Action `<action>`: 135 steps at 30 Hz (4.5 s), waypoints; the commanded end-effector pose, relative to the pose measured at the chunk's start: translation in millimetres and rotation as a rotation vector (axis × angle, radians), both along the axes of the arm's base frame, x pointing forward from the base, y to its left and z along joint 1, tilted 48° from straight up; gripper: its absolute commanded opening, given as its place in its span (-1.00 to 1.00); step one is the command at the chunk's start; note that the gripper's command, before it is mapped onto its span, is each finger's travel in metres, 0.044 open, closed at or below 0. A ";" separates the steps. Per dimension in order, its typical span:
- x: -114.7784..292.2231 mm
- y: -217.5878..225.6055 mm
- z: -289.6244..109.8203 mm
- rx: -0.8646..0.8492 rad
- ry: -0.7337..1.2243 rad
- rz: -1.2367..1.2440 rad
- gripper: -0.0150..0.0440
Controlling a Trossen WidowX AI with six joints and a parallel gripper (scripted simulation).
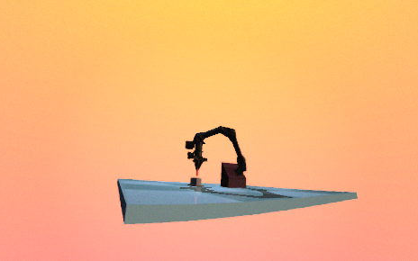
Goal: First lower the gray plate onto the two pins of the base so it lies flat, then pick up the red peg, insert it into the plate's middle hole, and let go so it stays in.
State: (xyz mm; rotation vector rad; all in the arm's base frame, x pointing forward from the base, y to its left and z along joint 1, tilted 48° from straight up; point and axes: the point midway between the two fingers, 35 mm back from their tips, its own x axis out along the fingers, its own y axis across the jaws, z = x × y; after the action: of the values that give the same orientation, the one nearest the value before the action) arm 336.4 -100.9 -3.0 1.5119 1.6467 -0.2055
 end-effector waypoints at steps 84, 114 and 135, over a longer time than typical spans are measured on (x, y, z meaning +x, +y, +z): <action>6.9 8.3 -10.8 -0.013 -0.013 0.010 -0.49; 6.4 9.8 -12.4 -0.013 -0.013 0.012 0.02; 2.3 4.9 -8.1 -0.007 -0.008 0.003 0.02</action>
State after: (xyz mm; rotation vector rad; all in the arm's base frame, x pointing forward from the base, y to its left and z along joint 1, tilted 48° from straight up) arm 339.0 -93.6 -13.6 1.5070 1.6476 -0.2059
